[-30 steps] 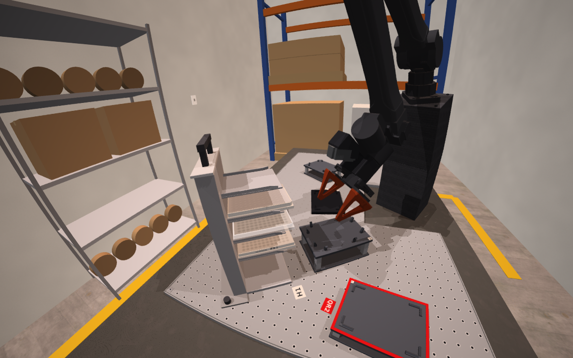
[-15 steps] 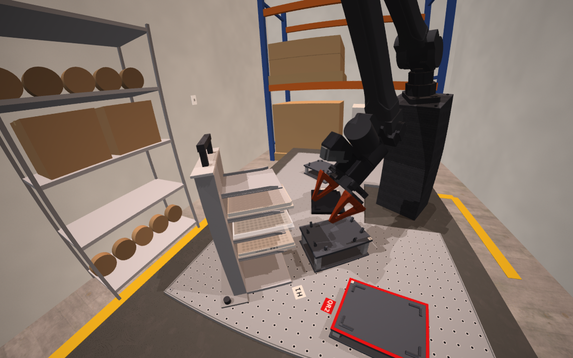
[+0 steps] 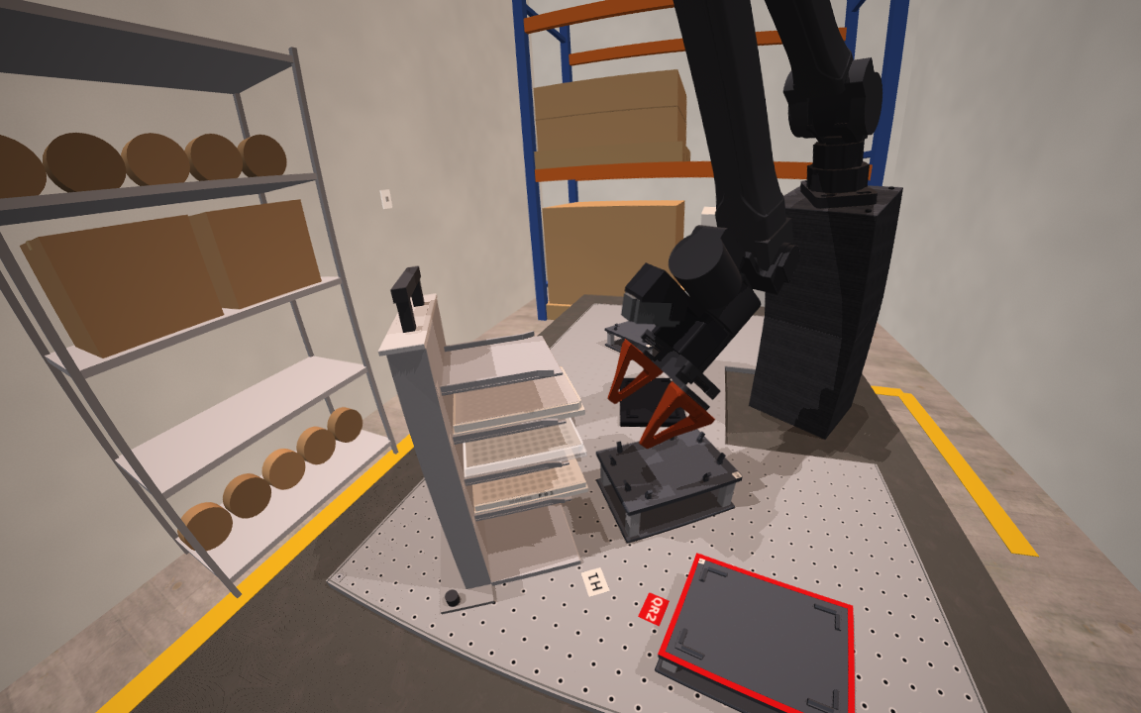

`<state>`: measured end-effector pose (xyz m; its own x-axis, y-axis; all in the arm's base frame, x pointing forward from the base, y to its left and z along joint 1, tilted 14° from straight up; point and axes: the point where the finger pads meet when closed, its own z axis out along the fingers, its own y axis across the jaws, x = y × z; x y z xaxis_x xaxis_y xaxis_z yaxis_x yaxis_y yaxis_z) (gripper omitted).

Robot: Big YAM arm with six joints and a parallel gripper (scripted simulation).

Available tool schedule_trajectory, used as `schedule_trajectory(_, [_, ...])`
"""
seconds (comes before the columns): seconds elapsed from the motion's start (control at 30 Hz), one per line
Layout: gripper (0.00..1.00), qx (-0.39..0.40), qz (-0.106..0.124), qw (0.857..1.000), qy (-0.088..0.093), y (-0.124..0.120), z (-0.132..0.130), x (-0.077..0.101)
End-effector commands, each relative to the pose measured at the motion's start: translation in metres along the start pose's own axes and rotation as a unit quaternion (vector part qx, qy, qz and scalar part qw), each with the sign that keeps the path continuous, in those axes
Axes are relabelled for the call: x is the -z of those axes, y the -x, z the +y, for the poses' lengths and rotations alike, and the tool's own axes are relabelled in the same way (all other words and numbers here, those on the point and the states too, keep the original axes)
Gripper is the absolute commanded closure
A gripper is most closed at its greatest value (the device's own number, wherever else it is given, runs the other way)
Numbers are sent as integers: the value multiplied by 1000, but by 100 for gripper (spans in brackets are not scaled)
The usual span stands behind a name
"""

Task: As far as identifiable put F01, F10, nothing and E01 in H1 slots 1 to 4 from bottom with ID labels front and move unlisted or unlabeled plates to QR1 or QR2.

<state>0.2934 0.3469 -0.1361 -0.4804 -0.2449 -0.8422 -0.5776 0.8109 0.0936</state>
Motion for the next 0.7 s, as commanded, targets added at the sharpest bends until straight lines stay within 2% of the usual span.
schedule_trajectory(0.0, [0,1,-13,1000,-3,18,-3,-4])
schedule_trajectory(0.17, [0,2,-7,1000,-4,16,-4,-9])
schedule_trajectory(0.4, [0,1,-14,1000,-3,28,-3,-14])
schedule_trajectory(0.43, [0,5,5,1000,-8,9,-8,-14])
schedule_trajectory(0.57, [0,1,-14,1000,-3,33,-3,-18])
schedule_trajectory(0.67, [0,1,-14,1000,-3,36,-3,-21])
